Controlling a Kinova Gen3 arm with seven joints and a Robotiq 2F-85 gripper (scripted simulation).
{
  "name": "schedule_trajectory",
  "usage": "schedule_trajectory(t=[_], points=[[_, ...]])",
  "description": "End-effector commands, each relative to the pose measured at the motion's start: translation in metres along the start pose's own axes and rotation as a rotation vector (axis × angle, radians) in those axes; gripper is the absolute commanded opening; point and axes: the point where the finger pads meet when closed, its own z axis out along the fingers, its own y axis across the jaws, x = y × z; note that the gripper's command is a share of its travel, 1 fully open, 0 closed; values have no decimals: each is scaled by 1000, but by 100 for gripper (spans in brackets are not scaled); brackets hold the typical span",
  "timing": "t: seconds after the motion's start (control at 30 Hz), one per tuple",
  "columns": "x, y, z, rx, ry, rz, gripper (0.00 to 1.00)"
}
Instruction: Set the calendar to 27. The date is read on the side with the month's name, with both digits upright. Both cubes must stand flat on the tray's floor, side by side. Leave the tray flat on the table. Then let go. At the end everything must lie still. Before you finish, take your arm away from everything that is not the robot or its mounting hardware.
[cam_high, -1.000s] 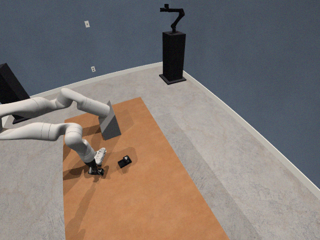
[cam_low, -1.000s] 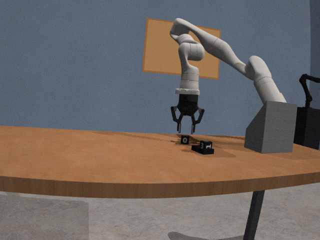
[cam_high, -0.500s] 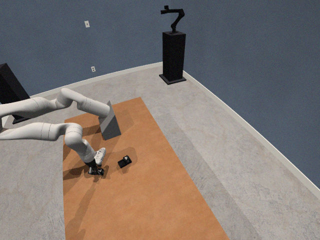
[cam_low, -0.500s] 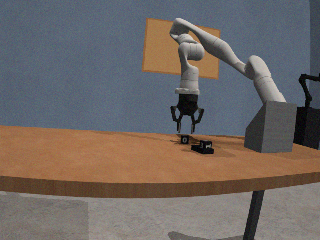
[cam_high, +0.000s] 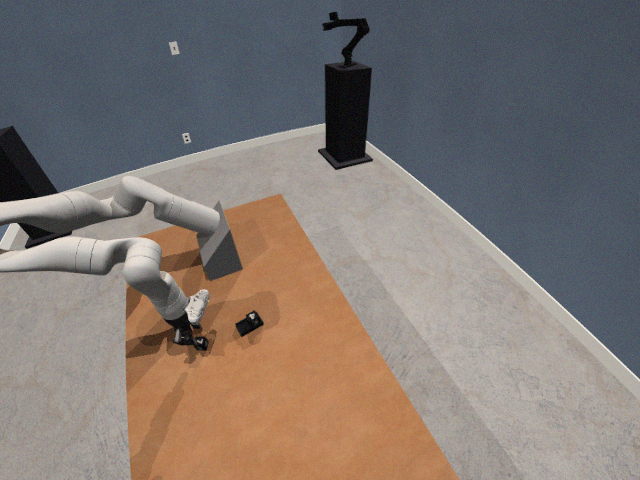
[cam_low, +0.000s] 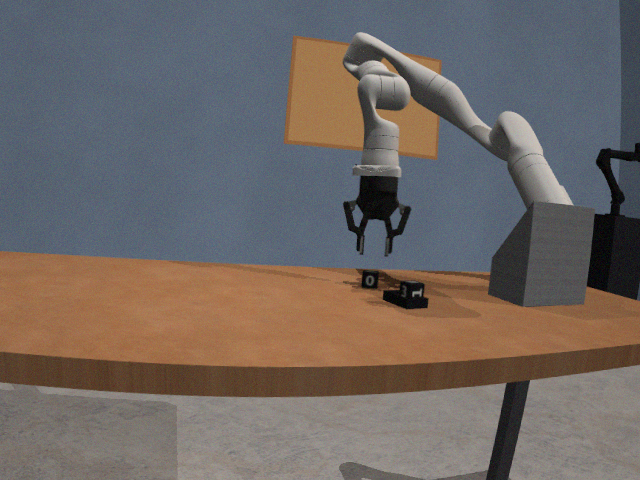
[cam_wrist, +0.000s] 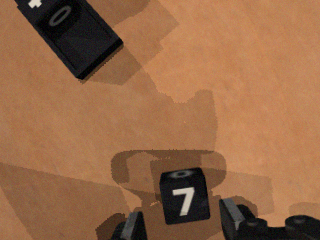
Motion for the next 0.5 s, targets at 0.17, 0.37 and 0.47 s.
schedule_trajectory(t=[0.17, 0.37, 0.47], points=[[1, 3, -16, -9, 4, 3, 48], [1, 3, -17, -9, 0, 3, 48], [1, 3, -16, -8, -12, 3, 48]])
